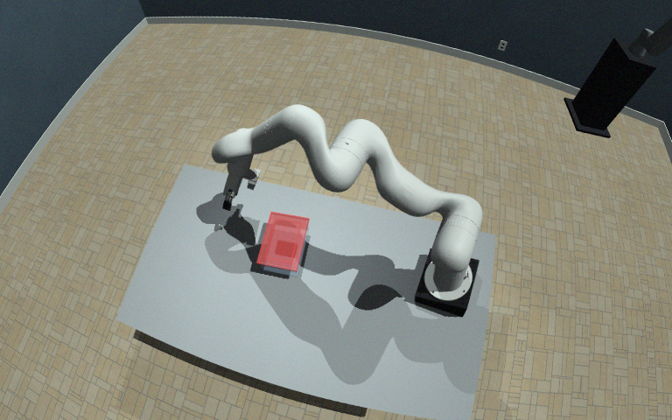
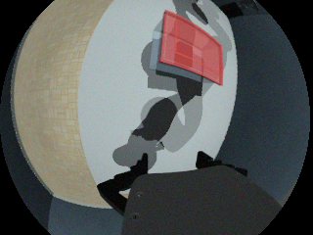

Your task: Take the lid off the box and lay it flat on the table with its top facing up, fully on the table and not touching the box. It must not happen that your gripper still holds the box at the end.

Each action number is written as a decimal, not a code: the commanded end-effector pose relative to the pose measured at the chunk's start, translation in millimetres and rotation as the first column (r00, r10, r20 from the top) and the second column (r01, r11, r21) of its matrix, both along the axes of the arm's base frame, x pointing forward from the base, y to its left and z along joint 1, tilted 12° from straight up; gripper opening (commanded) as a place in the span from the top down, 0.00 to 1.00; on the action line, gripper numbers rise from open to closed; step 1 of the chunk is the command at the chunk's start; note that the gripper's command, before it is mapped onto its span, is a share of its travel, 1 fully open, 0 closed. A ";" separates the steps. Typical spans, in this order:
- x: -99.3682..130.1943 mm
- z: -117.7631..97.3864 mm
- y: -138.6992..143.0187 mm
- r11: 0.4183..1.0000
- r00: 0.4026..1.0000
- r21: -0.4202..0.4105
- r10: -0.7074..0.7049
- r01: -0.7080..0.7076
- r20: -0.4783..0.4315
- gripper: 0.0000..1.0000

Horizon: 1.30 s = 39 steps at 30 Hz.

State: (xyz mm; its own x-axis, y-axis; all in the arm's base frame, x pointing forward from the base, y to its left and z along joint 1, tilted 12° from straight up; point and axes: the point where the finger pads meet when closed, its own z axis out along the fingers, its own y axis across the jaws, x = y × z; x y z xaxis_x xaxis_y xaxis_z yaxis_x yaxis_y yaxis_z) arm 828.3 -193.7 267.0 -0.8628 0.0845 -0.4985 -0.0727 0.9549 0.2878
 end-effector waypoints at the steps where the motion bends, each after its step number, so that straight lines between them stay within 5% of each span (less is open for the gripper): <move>1: 0.6 1.8 -0.2 1.000 1.000 -0.001 0.000 0.000 0.003 0.00; 25: -0.5 1.6 1.8 1.000 1.000 -0.011 0.017 -0.017 0.004 0.00; 39: -14.5 -1.6 25.2 0.964 0.972 -0.135 0.233 -0.230 0.004 0.00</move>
State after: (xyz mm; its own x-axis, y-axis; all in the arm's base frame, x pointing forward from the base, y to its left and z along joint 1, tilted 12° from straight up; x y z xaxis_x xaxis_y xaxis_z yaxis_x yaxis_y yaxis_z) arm 819.6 -178.7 264.9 -0.8596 -0.0747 -0.5056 -0.2067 0.9556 0.2103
